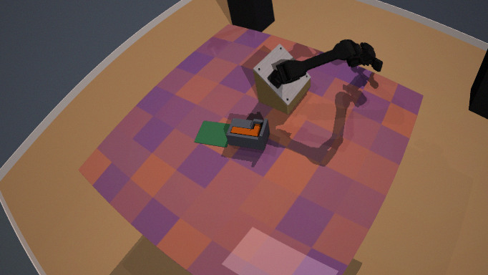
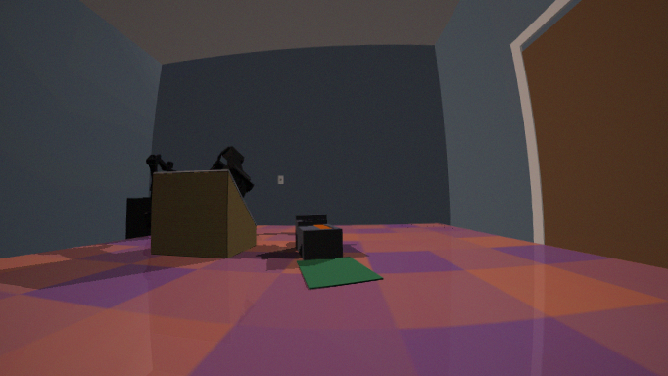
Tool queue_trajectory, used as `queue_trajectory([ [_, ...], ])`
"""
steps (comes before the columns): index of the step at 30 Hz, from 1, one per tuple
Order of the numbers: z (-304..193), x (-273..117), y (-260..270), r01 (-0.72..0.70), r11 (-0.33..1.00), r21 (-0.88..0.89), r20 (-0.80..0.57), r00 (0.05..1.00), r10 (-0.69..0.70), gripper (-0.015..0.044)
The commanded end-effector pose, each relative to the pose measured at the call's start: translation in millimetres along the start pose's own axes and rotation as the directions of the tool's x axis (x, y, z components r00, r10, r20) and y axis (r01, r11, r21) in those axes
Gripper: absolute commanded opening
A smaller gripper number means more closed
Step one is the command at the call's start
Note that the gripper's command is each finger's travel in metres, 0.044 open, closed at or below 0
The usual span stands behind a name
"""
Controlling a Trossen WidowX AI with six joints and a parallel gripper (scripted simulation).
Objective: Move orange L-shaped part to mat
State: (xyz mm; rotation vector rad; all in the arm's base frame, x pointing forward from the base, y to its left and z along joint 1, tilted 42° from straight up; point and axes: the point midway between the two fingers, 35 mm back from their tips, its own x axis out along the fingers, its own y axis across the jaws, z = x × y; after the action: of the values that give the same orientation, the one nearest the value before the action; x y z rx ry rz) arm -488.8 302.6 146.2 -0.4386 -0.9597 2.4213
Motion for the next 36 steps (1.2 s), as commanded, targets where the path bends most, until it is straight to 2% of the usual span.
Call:
queue_trajectory([
  [1, -27, -13, -68, 0.098, 0.992, 0.083, -0.07, 0.993, -0.092, 0.018],
  [7, -67, -61, -182, 0.28, 0.94, 0.196, -0.182, 0.952, -0.246, 0.018],
  [12, -66, -78, -221, 0.347, 0.898, 0.271, -0.18, 0.935, -0.307, 0.018],
  [20, -124, -163, -333, 0.577, 0.747, 0.331, -0.321, 0.813, -0.486, 0.018],
  [26, -157, -228, -377, 0.675, 0.695, 0.248, -0.405, 0.724, -0.558, 0.018],
  [32, -193, -311, -401, 0.786, 0.587, 0.195, -0.541, 0.585, -0.604, 0.018],
  [36, -228, -380, -414, 0.865, 0.476, 0.161, -0.647, 0.456, -0.61, 0.018],
])
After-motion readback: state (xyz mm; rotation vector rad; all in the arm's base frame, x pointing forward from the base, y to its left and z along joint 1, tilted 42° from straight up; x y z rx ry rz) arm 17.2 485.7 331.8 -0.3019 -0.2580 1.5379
